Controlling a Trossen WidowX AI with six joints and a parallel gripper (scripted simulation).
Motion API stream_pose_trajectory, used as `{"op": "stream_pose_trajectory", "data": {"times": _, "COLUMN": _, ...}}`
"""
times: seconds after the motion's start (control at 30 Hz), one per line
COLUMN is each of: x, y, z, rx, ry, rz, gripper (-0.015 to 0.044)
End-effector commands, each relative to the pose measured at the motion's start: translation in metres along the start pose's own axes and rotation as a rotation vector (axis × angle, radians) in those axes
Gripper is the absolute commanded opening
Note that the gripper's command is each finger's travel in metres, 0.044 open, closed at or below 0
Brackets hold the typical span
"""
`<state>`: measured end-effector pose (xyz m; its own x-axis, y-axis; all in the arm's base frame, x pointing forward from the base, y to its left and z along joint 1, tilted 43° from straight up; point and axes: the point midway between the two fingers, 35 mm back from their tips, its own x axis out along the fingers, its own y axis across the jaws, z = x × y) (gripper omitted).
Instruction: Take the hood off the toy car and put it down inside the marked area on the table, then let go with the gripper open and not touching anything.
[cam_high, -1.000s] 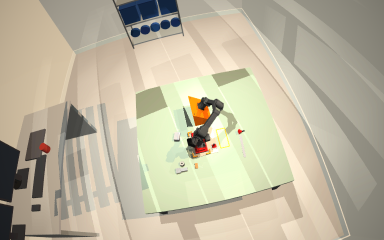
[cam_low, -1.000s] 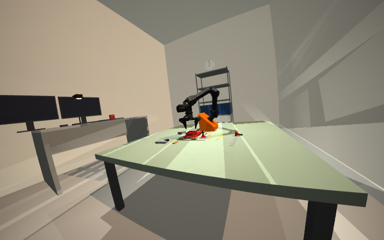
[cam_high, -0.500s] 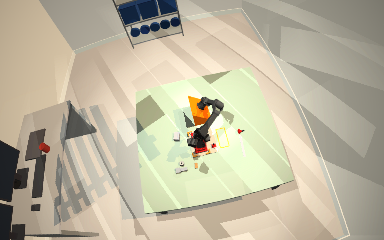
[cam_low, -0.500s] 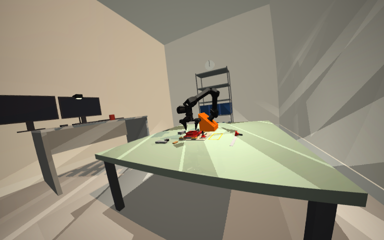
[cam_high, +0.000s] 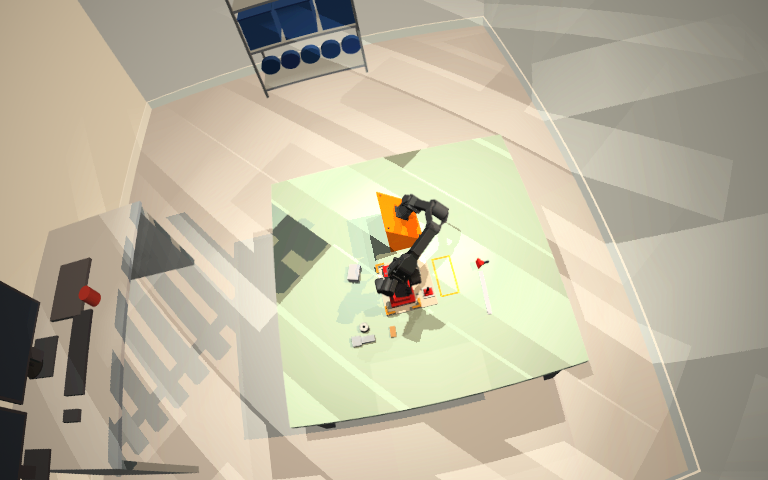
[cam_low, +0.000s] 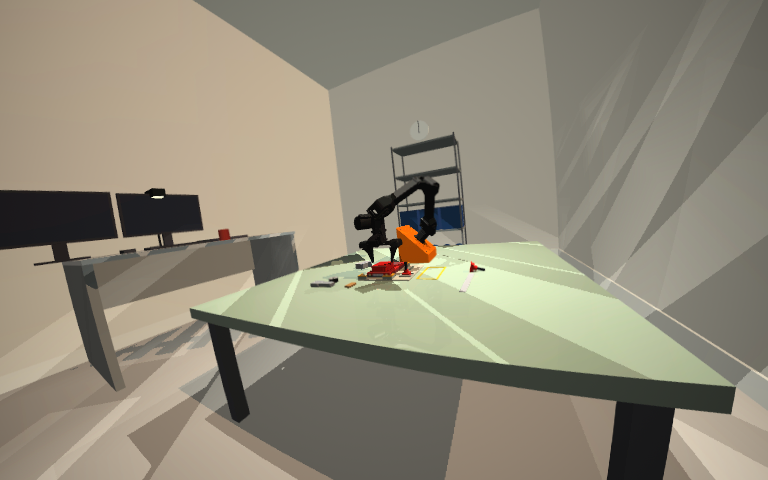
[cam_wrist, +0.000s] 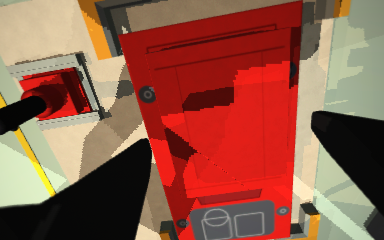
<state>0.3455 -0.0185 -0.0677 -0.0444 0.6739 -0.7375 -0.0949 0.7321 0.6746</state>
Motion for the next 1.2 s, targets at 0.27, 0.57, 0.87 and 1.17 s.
{"op": "stream_pose_trajectory", "data": {"times": 0.27, "x": 0.006, "y": 0.0, "z": -0.001, "rx": 0.004, "ry": 0.0, "rz": 0.003, "gripper": 0.044}}
{"op": "stream_pose_trajectory", "data": {"times": 0.57, "x": 0.011, "y": 0.0, "z": -0.001, "rx": 0.004, "ry": 0.0, "rz": 0.003, "gripper": 0.044}}
{"op": "stream_pose_trajectory", "data": {"times": 0.87, "x": 0.015, "y": 0.001, "z": -0.001, "rx": 0.004, "ry": 0.0, "rz": 0.004, "gripper": 0.044}}
{"op": "stream_pose_trajectory", "data": {"times": 1.17, "x": 0.02, "y": 0.001, "z": -0.001, "rx": 0.004, "ry": 0.0, "rz": 0.004, "gripper": 0.044}}
